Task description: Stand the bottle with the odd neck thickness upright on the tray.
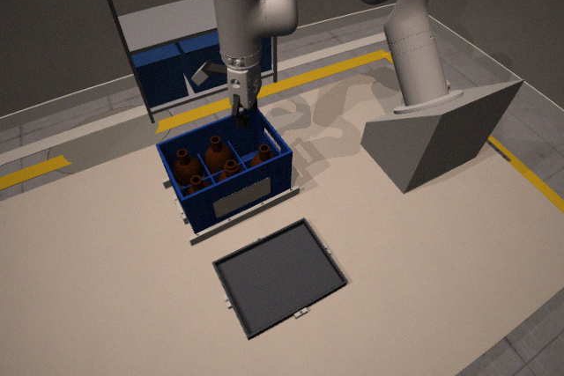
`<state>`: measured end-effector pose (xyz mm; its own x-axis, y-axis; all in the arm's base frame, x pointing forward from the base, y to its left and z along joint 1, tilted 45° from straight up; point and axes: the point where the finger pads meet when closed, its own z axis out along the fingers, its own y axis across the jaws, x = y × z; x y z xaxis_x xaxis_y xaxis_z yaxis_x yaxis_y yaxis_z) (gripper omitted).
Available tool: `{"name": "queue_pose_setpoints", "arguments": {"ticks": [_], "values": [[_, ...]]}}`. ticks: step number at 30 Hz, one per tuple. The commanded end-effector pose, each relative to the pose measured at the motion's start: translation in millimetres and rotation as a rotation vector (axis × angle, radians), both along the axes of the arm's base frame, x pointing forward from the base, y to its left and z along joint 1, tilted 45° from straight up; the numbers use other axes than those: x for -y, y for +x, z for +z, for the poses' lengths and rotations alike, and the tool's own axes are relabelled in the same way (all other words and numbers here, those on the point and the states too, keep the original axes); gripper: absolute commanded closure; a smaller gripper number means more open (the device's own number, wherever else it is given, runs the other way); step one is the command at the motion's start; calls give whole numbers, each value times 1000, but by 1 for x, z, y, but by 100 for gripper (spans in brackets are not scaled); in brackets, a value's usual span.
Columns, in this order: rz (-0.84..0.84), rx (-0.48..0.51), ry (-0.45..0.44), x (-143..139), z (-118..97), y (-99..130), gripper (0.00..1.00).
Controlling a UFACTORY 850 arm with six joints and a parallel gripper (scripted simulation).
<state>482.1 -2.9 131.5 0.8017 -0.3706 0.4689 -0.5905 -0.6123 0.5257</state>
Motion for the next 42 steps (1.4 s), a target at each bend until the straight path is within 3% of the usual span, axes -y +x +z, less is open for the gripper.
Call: {"name": "queue_pose_setpoints", "arguments": {"ticks": [1, 42], "values": [[1, 1, 0, 2, -2, 1, 35], [1, 1, 0, 8, -8, 2, 35]]}}
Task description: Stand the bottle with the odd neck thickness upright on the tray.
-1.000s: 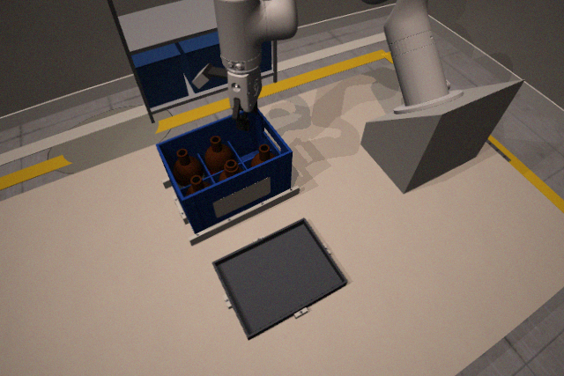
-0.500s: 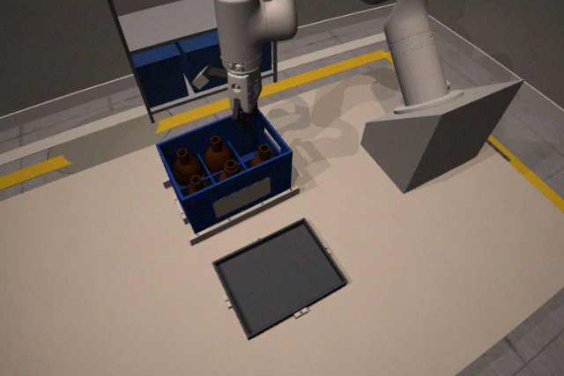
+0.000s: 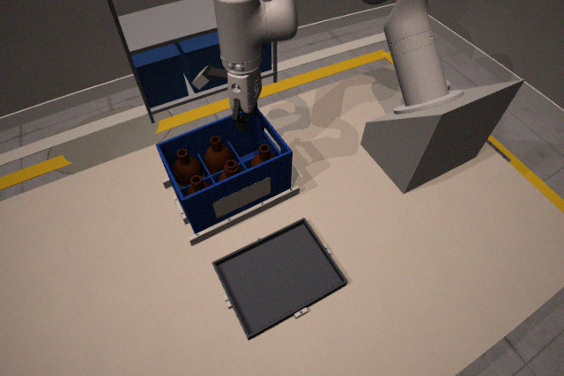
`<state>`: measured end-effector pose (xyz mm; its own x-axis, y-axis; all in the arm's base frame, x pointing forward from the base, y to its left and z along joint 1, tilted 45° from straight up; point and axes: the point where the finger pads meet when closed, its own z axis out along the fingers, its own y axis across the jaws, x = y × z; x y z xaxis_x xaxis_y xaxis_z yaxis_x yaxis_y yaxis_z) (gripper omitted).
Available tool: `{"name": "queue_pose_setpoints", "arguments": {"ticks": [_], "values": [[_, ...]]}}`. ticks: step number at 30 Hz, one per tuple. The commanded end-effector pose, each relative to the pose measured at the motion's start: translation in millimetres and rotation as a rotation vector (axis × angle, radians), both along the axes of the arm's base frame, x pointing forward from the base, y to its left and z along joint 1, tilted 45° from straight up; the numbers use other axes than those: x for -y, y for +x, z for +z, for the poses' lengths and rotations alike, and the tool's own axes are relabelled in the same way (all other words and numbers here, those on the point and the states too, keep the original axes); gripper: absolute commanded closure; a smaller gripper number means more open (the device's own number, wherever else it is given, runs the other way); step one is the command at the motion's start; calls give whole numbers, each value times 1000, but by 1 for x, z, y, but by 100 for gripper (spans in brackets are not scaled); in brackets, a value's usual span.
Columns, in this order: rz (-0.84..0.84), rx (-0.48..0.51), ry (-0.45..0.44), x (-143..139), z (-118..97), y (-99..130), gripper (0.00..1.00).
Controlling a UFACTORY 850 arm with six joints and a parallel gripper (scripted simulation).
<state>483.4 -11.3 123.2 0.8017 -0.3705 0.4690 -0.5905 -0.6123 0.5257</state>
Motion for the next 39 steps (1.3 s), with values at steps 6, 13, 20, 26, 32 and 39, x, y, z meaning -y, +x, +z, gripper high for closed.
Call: {"name": "queue_pose_setpoints", "arguments": {"ticks": [6, 13, 20, 26, 32, 39], "values": [[1, 1, 0, -1, 0, 1, 35], [1, 1, 0, -1, 0, 1, 35], [1, 1, 0, -1, 0, 1, 35], [1, 1, 0, 0, 0, 1, 35], [1, 1, 0, 0, -1, 1, 35], [1, 1, 0, 3, -3, 1, 35]]}}
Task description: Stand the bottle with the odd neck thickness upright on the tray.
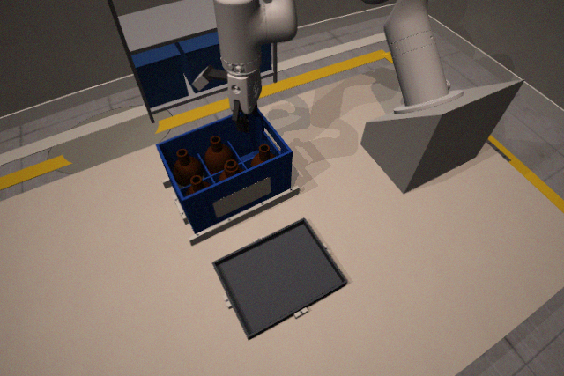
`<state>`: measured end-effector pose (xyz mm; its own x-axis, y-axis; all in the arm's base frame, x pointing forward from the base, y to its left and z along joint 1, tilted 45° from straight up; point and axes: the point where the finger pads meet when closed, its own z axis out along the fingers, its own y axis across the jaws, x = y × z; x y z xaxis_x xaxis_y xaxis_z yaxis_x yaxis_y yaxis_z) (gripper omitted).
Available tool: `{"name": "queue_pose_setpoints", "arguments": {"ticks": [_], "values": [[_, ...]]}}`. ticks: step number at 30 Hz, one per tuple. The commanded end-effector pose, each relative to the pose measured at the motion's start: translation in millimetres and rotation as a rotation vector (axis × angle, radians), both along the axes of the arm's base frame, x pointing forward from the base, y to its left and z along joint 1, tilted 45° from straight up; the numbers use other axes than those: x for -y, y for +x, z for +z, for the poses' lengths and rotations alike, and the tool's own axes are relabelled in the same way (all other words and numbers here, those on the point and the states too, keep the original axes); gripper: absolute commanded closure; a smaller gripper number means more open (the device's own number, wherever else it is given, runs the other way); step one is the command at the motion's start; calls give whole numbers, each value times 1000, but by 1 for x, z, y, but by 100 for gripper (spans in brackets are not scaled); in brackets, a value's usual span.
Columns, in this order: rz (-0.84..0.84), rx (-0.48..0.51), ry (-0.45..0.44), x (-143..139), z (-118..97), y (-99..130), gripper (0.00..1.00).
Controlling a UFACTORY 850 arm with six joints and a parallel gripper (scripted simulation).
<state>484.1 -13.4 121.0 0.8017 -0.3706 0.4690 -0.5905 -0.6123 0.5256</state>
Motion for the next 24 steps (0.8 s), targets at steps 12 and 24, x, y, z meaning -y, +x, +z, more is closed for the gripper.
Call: {"name": "queue_pose_setpoints", "arguments": {"ticks": [12, 24], "values": [[1, 1, 0, 9, -10, 2, 35], [1, 1, 0, 18, -18, 3, 35]]}}
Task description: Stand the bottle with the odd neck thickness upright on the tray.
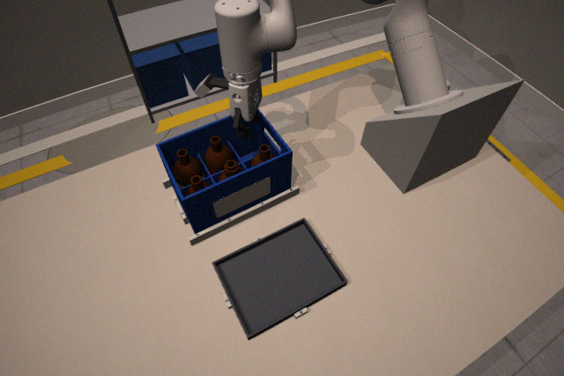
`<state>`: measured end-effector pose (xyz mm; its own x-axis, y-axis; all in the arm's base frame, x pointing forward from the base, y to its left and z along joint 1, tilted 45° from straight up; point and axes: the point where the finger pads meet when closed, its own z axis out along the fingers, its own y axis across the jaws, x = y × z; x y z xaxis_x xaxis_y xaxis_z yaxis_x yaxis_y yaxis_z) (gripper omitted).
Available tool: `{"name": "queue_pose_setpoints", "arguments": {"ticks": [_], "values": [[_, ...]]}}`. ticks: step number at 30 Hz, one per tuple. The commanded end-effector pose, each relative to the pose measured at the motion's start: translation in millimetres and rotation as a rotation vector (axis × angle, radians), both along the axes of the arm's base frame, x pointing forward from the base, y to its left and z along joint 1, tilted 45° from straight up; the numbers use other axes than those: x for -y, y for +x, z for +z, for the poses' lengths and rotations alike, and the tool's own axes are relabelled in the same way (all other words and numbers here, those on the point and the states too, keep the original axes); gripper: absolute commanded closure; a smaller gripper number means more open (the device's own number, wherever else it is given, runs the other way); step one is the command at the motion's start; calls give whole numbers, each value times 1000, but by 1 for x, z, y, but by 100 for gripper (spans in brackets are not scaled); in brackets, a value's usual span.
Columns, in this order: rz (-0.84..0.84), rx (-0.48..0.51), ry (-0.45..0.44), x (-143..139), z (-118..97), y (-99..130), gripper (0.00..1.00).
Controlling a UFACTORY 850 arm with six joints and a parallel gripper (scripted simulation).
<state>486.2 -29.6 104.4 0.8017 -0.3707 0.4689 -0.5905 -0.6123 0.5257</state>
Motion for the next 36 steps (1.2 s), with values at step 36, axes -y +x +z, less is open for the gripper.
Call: {"name": "queue_pose_setpoints", "arguments": {"ticks": [36], "values": [[1, 1, 0, 10, -10, 2, 35]]}}
